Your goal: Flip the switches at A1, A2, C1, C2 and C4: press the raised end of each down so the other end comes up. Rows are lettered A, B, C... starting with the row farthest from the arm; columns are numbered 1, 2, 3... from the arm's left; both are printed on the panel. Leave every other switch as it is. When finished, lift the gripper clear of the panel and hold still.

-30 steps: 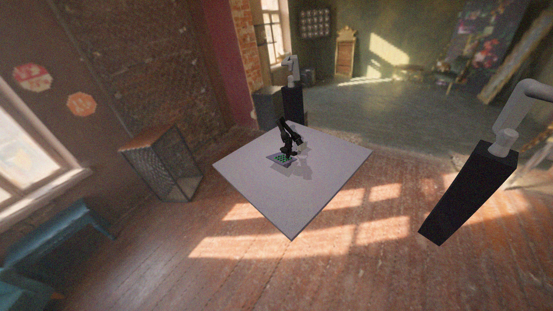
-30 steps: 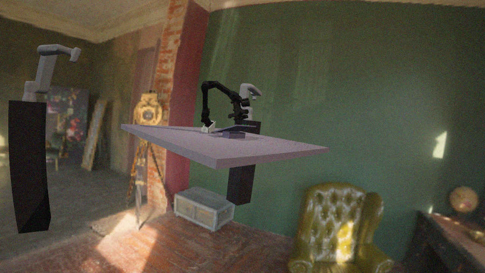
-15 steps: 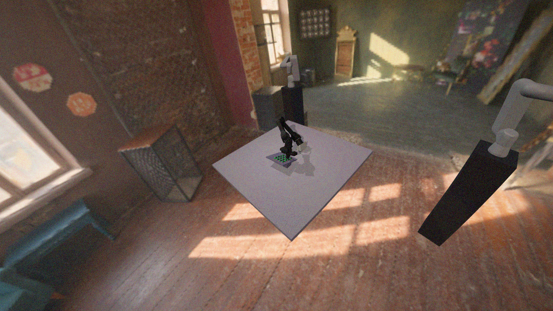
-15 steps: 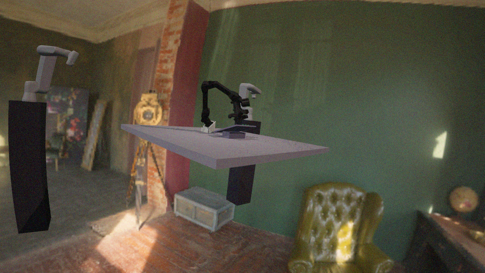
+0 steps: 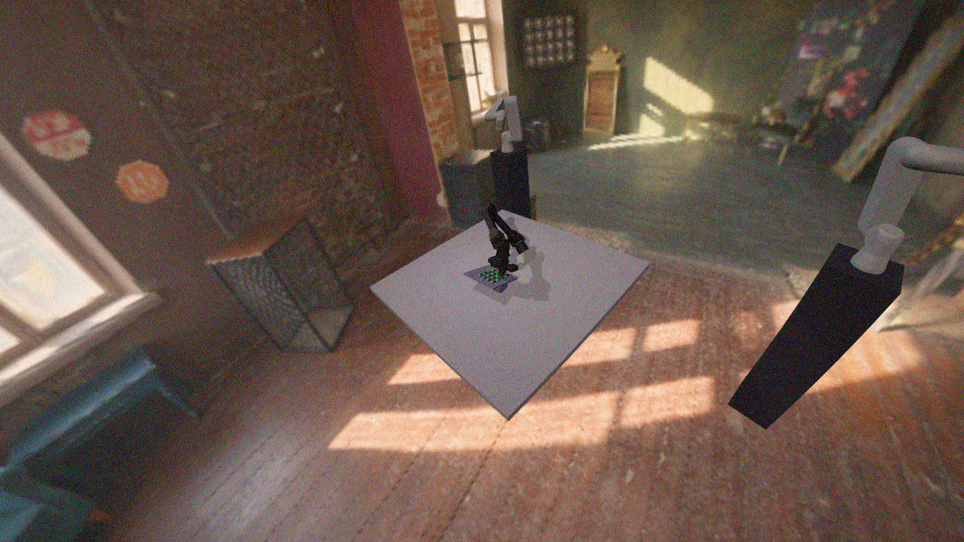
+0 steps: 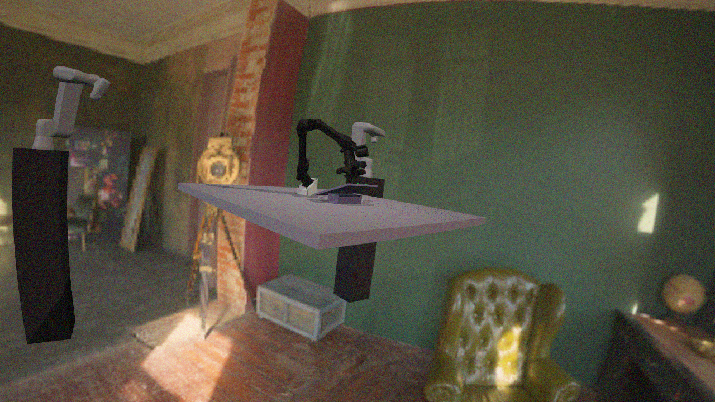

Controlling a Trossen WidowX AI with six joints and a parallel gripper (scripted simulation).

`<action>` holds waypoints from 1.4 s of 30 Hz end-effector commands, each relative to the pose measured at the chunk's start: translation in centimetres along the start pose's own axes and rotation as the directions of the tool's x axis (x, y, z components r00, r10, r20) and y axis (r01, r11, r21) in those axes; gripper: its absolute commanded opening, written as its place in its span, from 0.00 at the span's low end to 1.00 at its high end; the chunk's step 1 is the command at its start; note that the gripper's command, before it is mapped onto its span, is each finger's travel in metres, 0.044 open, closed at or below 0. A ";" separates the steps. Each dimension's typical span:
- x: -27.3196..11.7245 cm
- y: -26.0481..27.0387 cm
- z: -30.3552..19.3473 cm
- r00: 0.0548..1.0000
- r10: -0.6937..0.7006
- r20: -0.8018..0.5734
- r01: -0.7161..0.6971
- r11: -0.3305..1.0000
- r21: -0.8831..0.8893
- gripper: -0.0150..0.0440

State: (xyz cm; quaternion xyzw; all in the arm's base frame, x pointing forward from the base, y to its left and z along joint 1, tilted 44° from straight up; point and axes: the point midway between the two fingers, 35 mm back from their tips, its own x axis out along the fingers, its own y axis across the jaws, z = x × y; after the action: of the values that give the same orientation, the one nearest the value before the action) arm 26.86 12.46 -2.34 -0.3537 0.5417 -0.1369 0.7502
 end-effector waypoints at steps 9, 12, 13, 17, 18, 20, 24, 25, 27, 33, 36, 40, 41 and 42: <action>0.2 -0.1 -0.1 1.000 -0.006 0.000 0.006 1.000 -0.006 0.25; 0.3 -0.1 -0.1 1.000 -0.006 0.000 0.006 1.000 -0.006 0.25; 0.3 -0.1 -0.1 1.000 -0.006 0.000 0.006 1.000 -0.006 0.25; 0.4 -0.1 -0.1 1.000 -0.006 0.000 0.006 1.000 -0.006 0.25; 0.4 -0.1 -0.1 1.000 -0.006 0.000 0.006 1.000 -0.006 0.25; 0.4 -0.1 -0.1 1.000 -0.006 0.000 0.006 1.000 -0.006 0.25; 0.5 -0.1 -0.1 1.000 -0.006 0.000 0.006 1.000 -0.006 0.25; 0.5 -0.1 -0.1 1.000 -0.006 0.000 0.006 1.000 -0.006 0.25; 0.5 -0.1 -0.1 1.000 -0.006 0.000 0.006 1.000 -0.006 0.25; 0.6 -0.1 -0.1 1.000 -0.006 0.000 0.006 1.000 -0.006 0.25; 0.6 -0.1 -0.1 1.000 -0.006 0.000 0.006 1.000 -0.006 0.25; -1.9 0.1 0.0 1.000 0.000 0.009 0.000 1.000 -0.003 0.25; -3.6 0.1 -0.1 1.000 0.000 0.015 0.000 1.000 -0.005 0.25; -4.9 0.1 -0.2 1.000 -0.001 0.020 0.001 1.000 -0.007 0.25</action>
State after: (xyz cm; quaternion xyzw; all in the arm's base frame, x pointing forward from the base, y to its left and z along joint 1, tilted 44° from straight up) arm 26.02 12.76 -1.50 -0.3631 0.5442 -0.1414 0.7429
